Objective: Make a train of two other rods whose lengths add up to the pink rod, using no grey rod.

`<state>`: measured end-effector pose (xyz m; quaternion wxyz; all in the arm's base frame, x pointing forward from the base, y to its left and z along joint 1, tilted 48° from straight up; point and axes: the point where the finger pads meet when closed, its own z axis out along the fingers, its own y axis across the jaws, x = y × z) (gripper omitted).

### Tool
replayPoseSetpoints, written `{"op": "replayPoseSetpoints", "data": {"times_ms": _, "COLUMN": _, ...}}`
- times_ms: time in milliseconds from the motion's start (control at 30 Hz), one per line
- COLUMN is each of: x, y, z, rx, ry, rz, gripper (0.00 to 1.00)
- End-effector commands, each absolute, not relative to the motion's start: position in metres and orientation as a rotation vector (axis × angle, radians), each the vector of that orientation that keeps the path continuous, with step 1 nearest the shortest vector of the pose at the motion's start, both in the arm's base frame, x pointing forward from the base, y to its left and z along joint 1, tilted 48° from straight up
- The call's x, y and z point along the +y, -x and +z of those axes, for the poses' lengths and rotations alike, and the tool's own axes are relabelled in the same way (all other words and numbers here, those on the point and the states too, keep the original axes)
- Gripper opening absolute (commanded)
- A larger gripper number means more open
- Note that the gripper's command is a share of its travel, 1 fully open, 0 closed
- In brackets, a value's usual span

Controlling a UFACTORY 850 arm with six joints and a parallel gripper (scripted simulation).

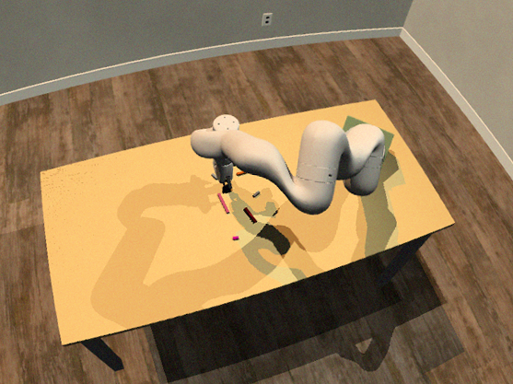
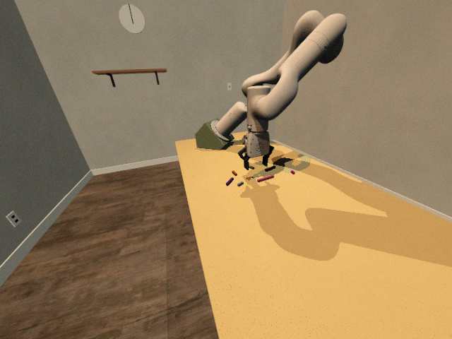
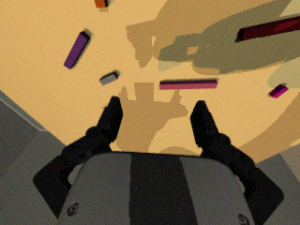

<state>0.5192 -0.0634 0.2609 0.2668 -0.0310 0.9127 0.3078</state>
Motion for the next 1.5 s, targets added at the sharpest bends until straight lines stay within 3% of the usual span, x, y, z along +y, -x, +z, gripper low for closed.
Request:
{"op": "replayPoseSetpoints", "data": {"times_ms": 0, "x": -0.064, "y": -0.520, "z": 0.261, "rx": 2.463, "ry": 0.084, "rz": 0.830, "gripper": 1.00}}
{"op": "replayPoseSetpoints", "data": {"times_ms": 400, "x": -0.060, "y": -0.520, "z": 0.265, "rx": 2.447, "ry": 0.168, "rz": 0.799, "gripper": 1.00}}
{"op": "replayPoseSetpoints", "data": {"times_ms": 1467, "x": -0.012, "y": -0.516, "z": 0.303, "rx": 2.060, "ry": 1.130, "rz": 0.393, "gripper": 1.00}}
